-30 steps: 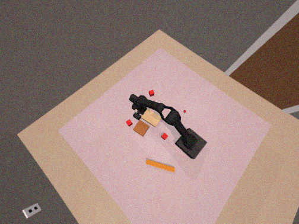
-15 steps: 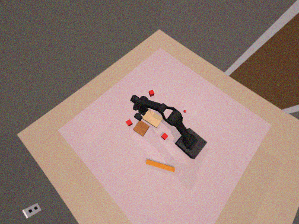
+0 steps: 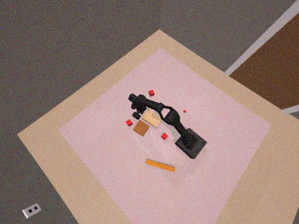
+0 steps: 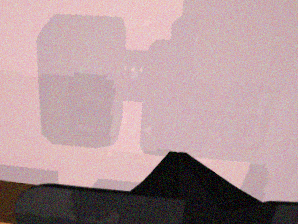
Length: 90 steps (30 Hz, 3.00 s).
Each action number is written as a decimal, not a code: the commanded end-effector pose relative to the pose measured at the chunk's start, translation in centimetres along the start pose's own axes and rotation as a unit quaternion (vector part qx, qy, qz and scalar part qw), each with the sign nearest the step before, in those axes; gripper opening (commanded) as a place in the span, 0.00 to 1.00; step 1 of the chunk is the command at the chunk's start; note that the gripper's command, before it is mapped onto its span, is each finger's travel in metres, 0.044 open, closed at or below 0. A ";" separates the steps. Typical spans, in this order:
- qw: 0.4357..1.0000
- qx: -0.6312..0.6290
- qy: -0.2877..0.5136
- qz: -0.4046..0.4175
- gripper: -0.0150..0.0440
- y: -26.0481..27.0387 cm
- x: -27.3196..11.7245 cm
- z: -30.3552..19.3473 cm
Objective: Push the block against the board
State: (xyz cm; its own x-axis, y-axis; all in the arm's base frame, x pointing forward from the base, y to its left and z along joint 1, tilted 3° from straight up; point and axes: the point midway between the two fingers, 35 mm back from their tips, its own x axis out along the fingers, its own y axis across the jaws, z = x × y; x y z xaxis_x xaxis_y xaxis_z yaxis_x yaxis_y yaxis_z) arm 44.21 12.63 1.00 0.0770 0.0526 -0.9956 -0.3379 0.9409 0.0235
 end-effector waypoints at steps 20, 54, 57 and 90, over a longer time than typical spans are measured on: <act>1.000 -0.001 0.001 -0.002 0.25 0.1 -4.0 2.6; 0.914 0.406 0.001 -0.004 0.25 -5.1 -5.5 -3.7; 0.892 0.453 0.001 -0.005 0.25 -5.6 -5.5 -4.6; 0.706 0.708 0.002 -0.008 0.25 -8.0 0.4 -11.1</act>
State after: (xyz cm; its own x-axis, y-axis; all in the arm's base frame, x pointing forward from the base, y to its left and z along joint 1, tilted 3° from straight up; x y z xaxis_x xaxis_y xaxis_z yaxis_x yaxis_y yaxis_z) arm 36.91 1.34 1.35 0.0847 0.0358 -0.9958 0.9366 0.3382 0.0918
